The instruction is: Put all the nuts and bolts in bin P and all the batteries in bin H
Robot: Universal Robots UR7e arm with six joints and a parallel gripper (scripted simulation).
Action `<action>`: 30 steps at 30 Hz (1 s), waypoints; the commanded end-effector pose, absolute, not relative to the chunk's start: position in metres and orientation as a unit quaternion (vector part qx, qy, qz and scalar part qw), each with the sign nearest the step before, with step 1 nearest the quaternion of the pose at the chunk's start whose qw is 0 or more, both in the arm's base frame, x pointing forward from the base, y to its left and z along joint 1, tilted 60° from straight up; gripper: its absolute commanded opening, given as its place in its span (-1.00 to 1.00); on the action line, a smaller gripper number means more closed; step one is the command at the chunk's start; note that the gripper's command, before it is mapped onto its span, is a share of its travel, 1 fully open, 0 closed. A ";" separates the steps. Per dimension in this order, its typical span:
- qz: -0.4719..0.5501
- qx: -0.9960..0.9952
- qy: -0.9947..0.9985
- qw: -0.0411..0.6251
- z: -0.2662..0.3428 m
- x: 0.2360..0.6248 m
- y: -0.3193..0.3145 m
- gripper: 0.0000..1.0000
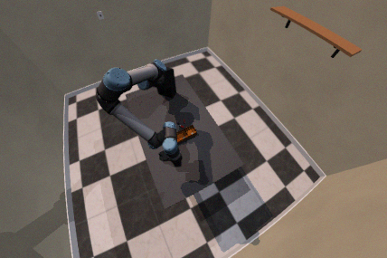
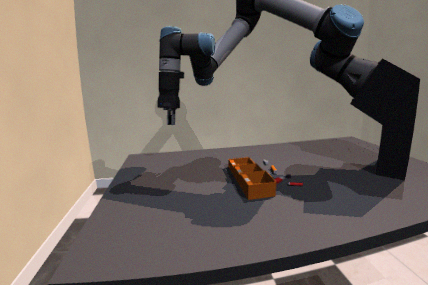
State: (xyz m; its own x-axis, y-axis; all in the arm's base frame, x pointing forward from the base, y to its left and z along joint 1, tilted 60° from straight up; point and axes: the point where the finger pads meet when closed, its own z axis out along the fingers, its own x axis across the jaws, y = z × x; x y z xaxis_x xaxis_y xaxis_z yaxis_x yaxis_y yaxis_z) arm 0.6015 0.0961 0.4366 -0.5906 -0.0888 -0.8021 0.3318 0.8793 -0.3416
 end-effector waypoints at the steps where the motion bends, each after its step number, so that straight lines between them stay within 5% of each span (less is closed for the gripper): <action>1: -0.217 0.111 0.857 0.455 0.416 0.589 0.099 -0.39; 30: -0.160 0.233 0.836 0.470 0.332 0.533 0.107 -0.39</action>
